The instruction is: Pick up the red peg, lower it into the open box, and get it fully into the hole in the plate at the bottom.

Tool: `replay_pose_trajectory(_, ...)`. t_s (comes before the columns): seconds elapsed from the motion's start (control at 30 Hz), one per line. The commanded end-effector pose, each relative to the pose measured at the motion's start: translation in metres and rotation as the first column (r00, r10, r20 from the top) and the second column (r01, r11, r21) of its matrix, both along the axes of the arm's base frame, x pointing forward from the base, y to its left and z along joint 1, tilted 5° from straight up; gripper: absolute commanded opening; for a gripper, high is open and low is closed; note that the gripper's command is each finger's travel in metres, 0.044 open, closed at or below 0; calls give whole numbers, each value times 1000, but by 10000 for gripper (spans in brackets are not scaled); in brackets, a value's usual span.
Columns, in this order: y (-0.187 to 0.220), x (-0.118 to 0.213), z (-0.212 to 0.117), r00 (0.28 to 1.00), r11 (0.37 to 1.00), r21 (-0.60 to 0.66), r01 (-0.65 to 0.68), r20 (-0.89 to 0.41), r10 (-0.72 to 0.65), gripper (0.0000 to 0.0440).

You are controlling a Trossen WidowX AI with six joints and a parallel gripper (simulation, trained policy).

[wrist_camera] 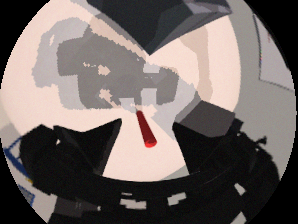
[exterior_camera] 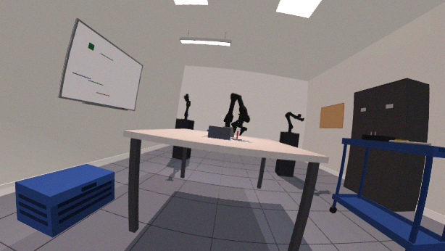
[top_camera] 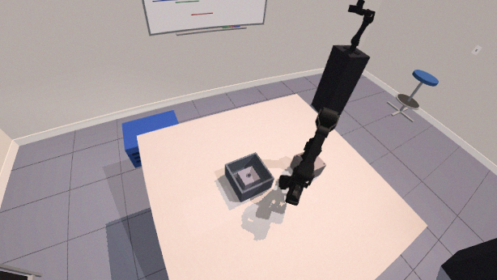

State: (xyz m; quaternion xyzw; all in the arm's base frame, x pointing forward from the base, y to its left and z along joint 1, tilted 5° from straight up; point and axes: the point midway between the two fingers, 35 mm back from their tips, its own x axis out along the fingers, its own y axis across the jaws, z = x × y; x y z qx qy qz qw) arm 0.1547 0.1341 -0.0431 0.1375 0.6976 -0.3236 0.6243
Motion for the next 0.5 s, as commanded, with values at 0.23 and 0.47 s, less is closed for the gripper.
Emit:
replay_pose_trajectory(0.23,-10,-11,-31,999,999,-35,4,-41,-6,148)
replay_pose_trajectory(0.47,-17,-20,-42,996,998,-68,-4,-87,-1,0)
